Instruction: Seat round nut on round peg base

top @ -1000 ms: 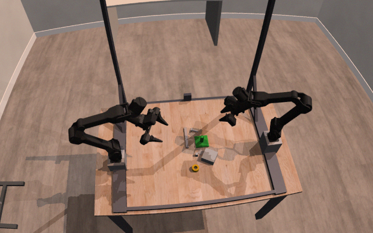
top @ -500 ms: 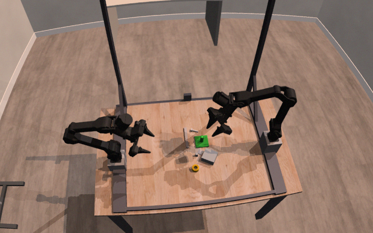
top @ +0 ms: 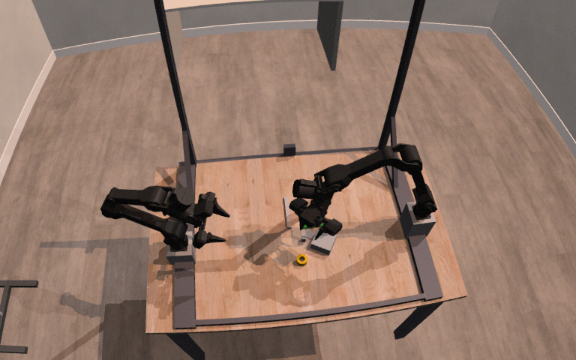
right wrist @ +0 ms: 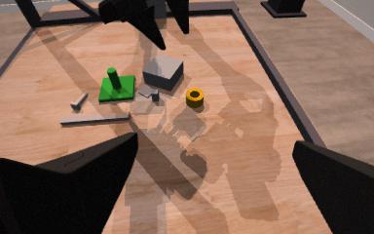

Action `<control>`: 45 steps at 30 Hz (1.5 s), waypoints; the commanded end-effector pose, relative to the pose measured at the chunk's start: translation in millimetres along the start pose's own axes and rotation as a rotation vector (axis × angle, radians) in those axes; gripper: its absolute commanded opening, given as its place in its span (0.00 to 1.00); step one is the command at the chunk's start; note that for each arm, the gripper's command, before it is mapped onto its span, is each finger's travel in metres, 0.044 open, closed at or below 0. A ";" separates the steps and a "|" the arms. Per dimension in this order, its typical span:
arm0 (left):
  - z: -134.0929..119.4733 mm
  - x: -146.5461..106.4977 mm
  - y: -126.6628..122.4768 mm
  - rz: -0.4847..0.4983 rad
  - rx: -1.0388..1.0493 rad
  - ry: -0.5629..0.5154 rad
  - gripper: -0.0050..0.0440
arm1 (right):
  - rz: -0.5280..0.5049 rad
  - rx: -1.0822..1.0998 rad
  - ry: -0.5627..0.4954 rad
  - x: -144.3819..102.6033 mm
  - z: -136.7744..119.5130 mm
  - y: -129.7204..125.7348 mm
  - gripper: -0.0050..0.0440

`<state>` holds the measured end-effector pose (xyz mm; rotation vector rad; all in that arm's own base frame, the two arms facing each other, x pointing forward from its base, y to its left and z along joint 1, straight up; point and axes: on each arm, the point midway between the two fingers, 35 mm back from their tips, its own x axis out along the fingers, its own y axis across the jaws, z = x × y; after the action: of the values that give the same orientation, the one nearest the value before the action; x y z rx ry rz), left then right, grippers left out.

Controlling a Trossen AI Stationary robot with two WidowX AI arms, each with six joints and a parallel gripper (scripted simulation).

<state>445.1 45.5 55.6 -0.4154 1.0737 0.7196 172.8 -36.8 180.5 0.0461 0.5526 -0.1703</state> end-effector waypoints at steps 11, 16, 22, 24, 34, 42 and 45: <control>18.8 87.4 1.0 0.057 -0.440 0.330 0.71 | 0.013 -0.008 -0.005 -1.7 -0.5 -0.3 1.00; 15.6 106.4 5.3 0.073 -0.546 0.415 0.71 | 0.014 -0.008 -0.005 -1.6 -0.5 -0.1 1.00; 14.4 109.8 6.1 0.076 -0.566 0.433 0.71 | 0.012 -0.007 -0.004 -1.5 -0.4 -0.3 1.00; 13.6 109.3 4.7 0.075 -0.563 0.433 0.71 | 0.012 -0.007 -0.004 -1.5 -0.4 -0.3 1.00; -4.3 135.6 4.6 0.091 -0.555 0.445 0.71 | 0.012 -0.007 -0.004 -1.5 -0.4 -0.3 1.00; -6.2 142.9 3.4 0.086 -0.557 0.442 0.71 | 0.012 -0.007 -0.004 -1.5 -0.4 -0.3 1.00; -5.3 142.6 3.0 0.084 -0.557 0.440 0.63 | 0.012 -0.007 -0.004 -1.5 -0.4 -0.3 1.00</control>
<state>477.4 91.6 -76.8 -1.0388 1.3070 1.0419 171.3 -36.9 177.0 0.0450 0.5582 -0.1574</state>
